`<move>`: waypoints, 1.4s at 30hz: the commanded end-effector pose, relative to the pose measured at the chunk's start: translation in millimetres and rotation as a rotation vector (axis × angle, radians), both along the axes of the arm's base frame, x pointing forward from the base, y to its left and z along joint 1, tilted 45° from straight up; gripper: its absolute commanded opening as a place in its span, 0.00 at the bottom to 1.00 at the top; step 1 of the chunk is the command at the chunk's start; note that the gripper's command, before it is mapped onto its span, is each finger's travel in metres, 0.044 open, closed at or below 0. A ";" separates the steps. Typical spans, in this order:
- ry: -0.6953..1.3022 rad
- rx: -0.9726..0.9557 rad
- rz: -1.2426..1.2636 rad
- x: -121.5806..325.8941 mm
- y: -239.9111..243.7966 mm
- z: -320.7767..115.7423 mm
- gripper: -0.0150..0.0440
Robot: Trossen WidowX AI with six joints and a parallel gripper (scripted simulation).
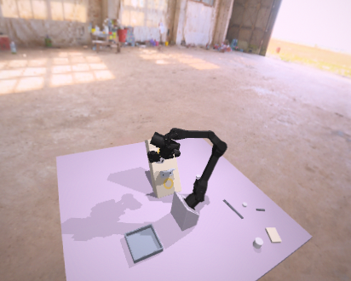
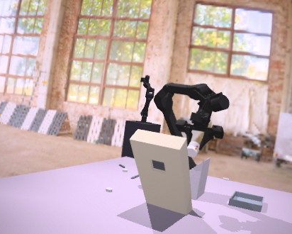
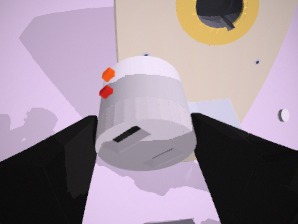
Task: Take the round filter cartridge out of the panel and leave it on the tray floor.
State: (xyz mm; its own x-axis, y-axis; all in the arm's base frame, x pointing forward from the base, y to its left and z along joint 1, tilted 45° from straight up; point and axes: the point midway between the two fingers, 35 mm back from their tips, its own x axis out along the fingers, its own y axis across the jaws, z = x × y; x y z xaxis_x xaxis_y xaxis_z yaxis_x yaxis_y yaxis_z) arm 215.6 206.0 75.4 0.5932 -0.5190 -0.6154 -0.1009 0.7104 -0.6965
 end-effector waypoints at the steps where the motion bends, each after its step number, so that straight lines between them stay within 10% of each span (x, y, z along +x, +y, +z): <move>1: -0.005 0.011 -0.001 -1.6 12.1 -13.5 0.25; 42: 0.895 -0.120 0.946 -201.5 87.0 -164.5 0.25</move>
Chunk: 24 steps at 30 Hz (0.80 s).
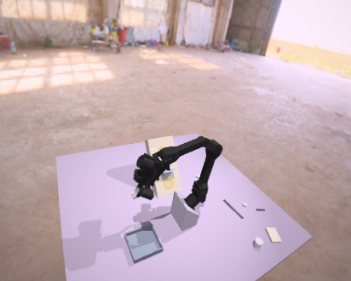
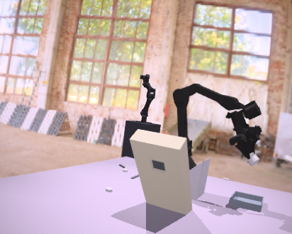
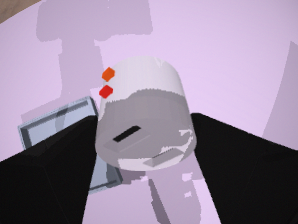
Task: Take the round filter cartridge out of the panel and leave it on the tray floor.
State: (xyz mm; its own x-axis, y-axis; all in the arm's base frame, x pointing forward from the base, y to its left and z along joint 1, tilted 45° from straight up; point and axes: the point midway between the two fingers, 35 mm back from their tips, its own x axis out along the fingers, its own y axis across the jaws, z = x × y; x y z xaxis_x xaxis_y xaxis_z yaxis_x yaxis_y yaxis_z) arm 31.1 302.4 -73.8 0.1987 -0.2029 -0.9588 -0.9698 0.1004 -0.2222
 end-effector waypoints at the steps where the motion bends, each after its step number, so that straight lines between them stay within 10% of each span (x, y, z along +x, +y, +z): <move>1: 0.059 -0.017 0.068 -23.5 -12.8 -20.8 0.25; 24: 0.336 -0.071 0.364 -112.1 -97.4 -89.7 0.25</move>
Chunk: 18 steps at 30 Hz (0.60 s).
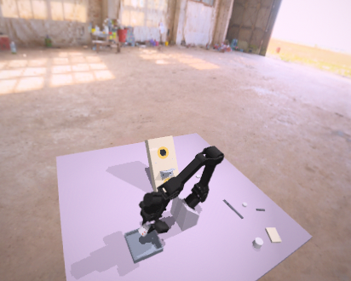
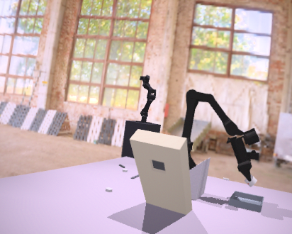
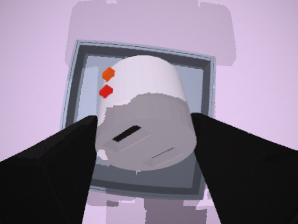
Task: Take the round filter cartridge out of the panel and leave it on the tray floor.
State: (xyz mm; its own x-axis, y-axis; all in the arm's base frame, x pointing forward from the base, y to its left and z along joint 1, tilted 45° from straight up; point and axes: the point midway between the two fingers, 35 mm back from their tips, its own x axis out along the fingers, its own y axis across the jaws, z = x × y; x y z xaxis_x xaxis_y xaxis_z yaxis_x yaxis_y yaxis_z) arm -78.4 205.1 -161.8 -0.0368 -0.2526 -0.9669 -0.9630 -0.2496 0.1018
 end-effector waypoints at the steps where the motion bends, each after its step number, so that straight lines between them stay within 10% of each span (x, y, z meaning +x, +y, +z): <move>1: 0.015 0.009 0.012 -2.4 -1.4 -3.6 0.25; 18: 0.016 0.008 0.012 5.2 -51.2 -55.1 0.25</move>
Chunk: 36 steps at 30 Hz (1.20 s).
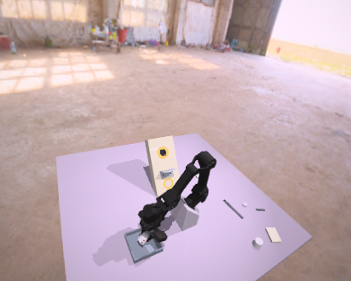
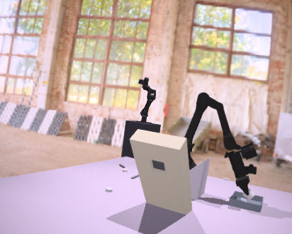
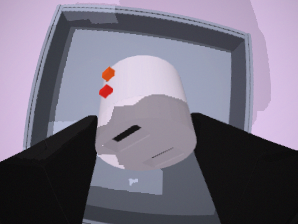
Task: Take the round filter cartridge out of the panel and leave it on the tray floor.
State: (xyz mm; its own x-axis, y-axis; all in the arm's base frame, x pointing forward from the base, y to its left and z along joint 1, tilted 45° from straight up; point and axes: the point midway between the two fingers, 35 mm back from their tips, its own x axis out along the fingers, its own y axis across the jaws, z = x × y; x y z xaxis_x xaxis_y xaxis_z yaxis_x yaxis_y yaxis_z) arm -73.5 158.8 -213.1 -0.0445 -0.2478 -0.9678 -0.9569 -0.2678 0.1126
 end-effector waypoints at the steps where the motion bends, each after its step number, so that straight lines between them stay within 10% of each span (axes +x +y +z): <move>1: 0.003 0.002 -0.006 0.2 -5.0 -3.8 0.25; 18: -0.001 -0.003 0.000 0.6 -2.5 -1.2 1.00; 36: 0.003 0.002 -0.006 -7.0 39.2 39.7 1.00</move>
State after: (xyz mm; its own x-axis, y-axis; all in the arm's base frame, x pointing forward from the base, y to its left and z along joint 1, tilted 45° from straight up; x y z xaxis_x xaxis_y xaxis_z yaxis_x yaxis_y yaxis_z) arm -80.9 199.8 -173.0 -0.0499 -0.2410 -0.9692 -0.9580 -0.2630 0.1147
